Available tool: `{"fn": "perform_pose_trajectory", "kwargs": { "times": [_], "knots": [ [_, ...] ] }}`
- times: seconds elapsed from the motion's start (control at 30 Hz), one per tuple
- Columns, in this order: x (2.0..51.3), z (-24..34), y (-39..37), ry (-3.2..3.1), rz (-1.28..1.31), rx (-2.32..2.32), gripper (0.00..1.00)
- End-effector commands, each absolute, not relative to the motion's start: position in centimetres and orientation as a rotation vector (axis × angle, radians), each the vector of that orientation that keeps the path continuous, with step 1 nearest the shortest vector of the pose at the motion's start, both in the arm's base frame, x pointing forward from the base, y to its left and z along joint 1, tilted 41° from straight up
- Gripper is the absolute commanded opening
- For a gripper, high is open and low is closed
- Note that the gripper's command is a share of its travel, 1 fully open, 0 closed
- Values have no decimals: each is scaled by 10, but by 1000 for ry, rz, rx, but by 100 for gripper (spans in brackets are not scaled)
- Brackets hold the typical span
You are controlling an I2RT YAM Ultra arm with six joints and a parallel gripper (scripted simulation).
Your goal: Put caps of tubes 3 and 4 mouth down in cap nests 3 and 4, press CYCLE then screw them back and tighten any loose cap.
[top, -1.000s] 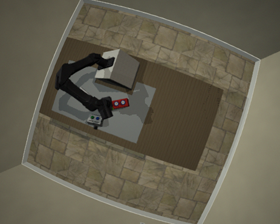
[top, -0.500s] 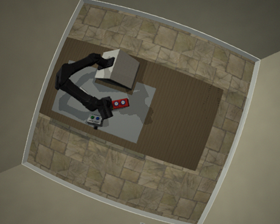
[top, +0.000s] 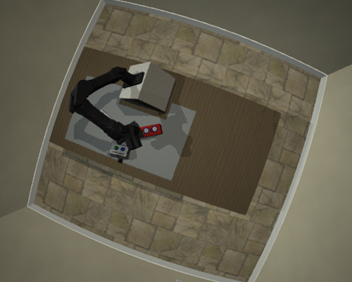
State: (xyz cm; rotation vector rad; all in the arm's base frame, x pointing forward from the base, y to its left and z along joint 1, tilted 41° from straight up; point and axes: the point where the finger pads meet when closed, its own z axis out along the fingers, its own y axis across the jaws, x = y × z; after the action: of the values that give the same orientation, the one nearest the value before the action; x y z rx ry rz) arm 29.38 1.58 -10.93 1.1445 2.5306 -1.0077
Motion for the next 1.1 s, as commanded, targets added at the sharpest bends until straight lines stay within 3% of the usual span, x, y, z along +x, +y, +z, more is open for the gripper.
{"fn": "perform_pose_trajectory", "kwargs": {
  "times": [0.0,1.07],
  "knots": [
    [297,-107,18,2707,-1052,846,0],
    [297,-106,18,3072,-1078,-1288,0]
  ]
}}
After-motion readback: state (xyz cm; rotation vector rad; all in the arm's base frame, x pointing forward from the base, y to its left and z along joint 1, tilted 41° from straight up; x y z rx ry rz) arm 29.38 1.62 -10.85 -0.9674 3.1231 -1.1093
